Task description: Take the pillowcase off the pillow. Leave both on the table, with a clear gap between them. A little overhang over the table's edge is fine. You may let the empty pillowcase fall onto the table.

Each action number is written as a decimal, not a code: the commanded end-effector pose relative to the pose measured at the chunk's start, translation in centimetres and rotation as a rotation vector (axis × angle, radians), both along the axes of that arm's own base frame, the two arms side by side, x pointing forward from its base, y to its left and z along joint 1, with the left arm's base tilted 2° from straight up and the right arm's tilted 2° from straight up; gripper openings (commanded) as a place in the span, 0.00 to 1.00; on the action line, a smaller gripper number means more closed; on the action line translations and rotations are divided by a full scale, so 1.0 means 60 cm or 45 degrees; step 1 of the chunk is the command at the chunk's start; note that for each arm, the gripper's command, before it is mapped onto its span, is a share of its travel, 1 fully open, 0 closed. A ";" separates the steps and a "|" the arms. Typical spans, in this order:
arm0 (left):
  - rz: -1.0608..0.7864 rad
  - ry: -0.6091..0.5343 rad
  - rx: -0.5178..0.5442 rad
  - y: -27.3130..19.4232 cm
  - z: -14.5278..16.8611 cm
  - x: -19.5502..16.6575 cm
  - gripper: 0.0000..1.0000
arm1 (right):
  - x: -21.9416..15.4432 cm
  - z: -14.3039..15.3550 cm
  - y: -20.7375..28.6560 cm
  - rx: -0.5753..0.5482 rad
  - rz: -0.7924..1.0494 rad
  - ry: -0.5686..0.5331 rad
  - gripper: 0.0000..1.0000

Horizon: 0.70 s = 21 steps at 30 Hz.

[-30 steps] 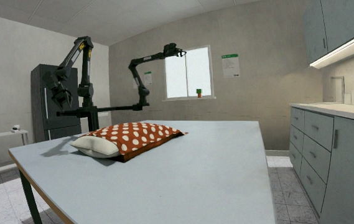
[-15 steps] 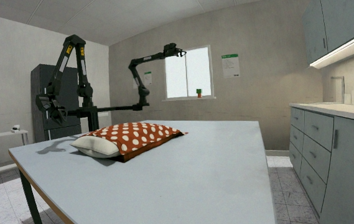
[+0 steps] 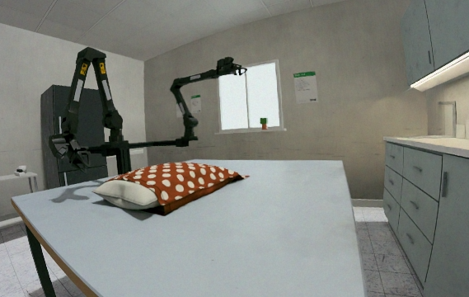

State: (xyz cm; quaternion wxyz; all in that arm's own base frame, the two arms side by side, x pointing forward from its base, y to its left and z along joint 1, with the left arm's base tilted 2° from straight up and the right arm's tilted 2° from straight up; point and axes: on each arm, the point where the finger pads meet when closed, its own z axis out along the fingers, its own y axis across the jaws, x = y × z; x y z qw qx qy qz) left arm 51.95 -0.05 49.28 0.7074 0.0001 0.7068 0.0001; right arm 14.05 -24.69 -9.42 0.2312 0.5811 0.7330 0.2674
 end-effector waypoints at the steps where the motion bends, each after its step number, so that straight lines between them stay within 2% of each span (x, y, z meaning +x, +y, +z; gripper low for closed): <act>1: 0.005 -0.039 -0.017 0.006 0.028 -0.008 1.00 | -0.009 -0.010 0.013 0.055 -0.030 0.010 0.44; 12: 0.005 -0.039 -0.017 0.006 0.028 -0.008 1.00 | 0.015 -0.019 -0.003 0.000 -0.008 -0.004 0.44; 21: 0.005 -0.039 -0.017 0.006 0.028 -0.008 1.00 | 0.031 -0.042 0.013 0.022 -0.007 -0.003 0.44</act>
